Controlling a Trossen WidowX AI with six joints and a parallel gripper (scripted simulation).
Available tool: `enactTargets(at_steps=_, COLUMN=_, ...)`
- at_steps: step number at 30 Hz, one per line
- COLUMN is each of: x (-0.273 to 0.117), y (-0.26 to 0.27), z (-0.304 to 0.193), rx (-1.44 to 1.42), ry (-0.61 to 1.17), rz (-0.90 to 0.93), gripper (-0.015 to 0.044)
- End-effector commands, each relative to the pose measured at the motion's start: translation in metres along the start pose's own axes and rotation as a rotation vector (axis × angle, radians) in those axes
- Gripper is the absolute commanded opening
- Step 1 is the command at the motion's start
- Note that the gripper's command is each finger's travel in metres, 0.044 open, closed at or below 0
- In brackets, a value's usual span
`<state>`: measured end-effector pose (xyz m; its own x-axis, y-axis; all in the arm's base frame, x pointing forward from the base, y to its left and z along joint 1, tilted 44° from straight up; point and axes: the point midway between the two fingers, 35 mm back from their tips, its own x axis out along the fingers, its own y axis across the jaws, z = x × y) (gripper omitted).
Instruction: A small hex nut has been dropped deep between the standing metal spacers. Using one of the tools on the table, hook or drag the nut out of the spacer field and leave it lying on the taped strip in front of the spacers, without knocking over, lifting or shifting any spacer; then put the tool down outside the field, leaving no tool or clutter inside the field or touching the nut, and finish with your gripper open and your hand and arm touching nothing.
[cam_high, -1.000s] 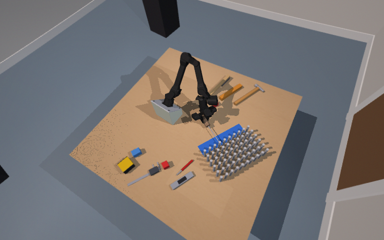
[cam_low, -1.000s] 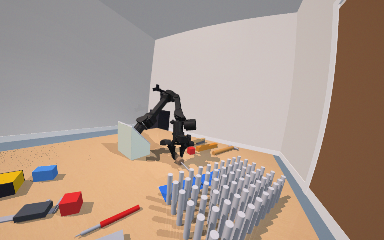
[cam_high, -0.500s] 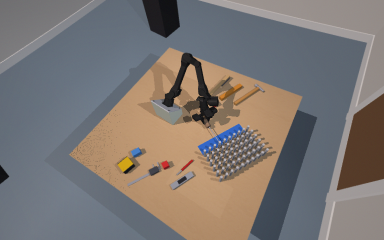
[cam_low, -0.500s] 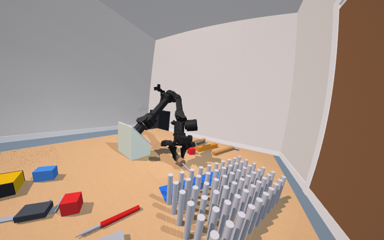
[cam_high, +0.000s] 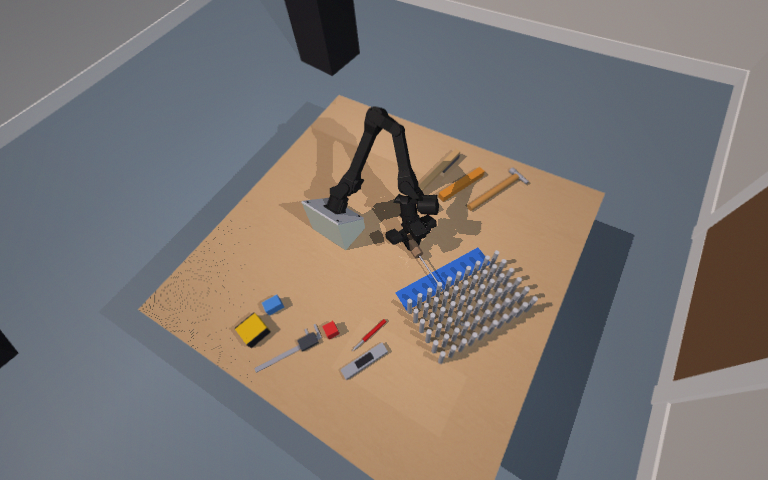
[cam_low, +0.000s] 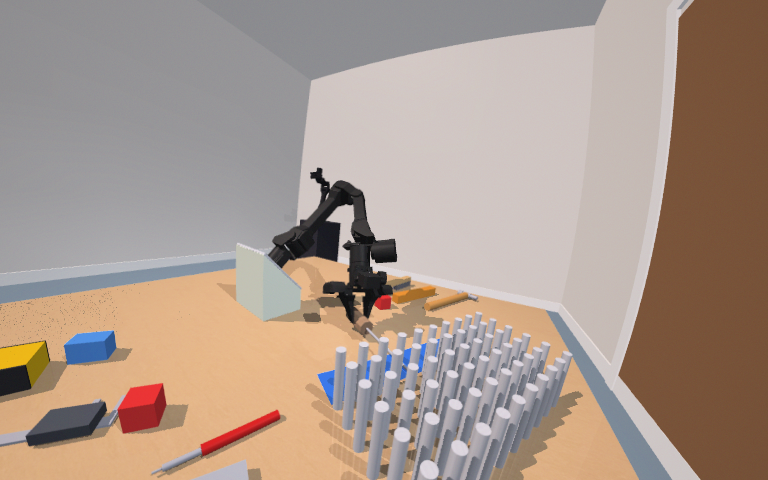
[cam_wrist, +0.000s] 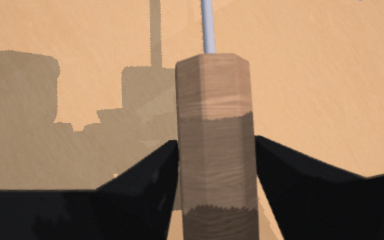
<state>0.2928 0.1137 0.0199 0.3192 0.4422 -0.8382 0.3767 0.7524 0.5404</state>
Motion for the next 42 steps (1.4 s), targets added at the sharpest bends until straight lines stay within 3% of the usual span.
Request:
enactTargets(at_steps=1, x=0.0, y=0.002, z=0.005, rx=-0.008, ry=-0.007, rz=0.006, gripper=0.0)
enactTargets(at_steps=42, x=0.01, y=0.003, z=0.029, rx=-0.008, ry=-0.01, rz=0.007, gripper=0.0)
